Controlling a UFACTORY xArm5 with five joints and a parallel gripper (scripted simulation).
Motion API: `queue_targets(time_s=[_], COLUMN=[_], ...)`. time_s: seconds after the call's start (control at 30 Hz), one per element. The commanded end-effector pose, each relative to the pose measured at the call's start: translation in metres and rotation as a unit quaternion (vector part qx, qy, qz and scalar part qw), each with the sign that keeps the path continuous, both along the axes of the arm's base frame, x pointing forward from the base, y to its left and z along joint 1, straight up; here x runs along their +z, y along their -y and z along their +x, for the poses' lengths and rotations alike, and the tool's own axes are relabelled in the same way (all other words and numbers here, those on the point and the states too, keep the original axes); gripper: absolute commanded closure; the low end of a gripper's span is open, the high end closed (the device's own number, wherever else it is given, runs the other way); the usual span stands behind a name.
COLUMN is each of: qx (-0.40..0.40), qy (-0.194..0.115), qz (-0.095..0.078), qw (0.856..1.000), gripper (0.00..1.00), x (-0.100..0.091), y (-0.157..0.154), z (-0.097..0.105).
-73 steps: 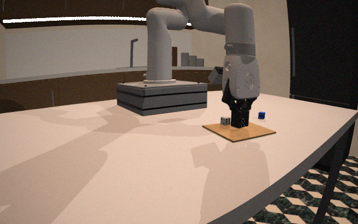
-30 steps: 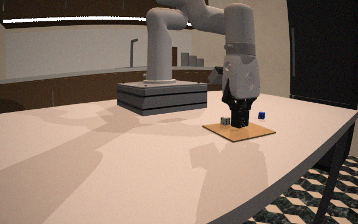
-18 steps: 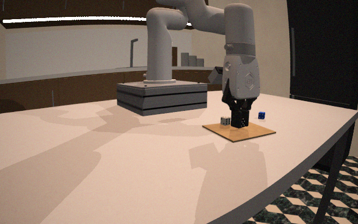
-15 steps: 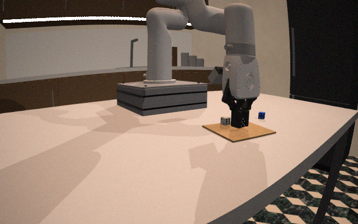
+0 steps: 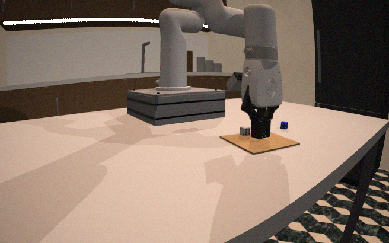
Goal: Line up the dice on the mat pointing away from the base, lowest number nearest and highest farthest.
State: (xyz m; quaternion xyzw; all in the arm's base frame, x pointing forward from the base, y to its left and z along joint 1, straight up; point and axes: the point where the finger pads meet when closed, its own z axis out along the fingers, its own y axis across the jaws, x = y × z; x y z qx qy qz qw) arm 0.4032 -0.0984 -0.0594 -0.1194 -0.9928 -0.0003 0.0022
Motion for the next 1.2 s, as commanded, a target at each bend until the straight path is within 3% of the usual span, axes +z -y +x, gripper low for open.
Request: queue_targets(time_s=[0.0, 1.17], qx=[0.000, 0.000], qy=[0.002, 0.002], qz=[0.000, 0.000], qw=[1.000, 1.000], gripper=[0.85, 0.85], x=[0.0010, -0.0033], y=[0.0003, 0.0003], z=[0.0013, 0.0012])
